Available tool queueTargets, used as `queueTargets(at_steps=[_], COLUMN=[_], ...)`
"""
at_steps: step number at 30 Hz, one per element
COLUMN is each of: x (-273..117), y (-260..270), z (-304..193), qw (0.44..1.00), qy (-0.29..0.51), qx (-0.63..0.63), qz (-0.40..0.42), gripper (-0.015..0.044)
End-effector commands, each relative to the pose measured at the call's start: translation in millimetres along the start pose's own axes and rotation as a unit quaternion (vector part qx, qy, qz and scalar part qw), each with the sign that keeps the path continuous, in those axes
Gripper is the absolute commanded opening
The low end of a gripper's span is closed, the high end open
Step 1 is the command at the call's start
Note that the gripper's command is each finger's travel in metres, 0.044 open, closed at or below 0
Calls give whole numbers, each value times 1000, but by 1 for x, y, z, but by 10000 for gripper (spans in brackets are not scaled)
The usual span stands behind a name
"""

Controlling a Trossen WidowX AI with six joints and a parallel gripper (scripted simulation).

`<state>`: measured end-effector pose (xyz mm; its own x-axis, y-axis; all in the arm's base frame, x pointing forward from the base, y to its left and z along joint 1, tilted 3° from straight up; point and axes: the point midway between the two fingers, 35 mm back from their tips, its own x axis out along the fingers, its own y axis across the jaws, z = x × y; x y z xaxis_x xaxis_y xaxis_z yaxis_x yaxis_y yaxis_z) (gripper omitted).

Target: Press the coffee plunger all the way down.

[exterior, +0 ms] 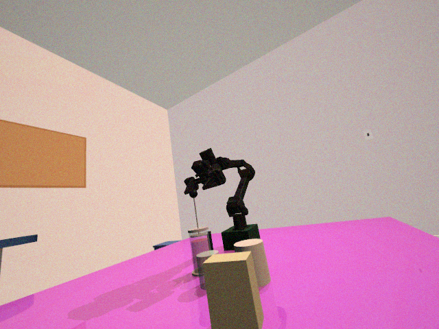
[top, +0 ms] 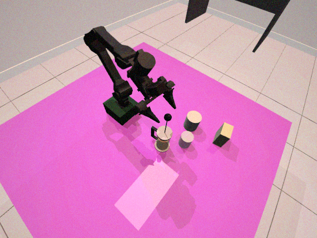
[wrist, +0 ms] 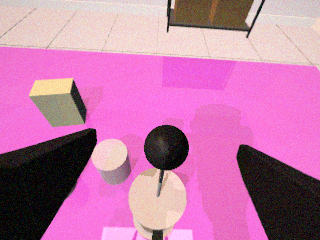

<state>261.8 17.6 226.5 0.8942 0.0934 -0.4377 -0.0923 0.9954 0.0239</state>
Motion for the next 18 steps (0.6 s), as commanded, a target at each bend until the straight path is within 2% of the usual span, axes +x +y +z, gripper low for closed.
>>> queueTargets(at_steps=[1,6,17,18], x=[6,12,12,12], y=[0,0,0,0], z=[-2,-2,-2,-2], qw=[1000,1000,1000,1000], qy=[2,2,2,2], qx=[2,1,1,1], qz=[-1,-1,-1,-1], gripper=[440,440,151,145])
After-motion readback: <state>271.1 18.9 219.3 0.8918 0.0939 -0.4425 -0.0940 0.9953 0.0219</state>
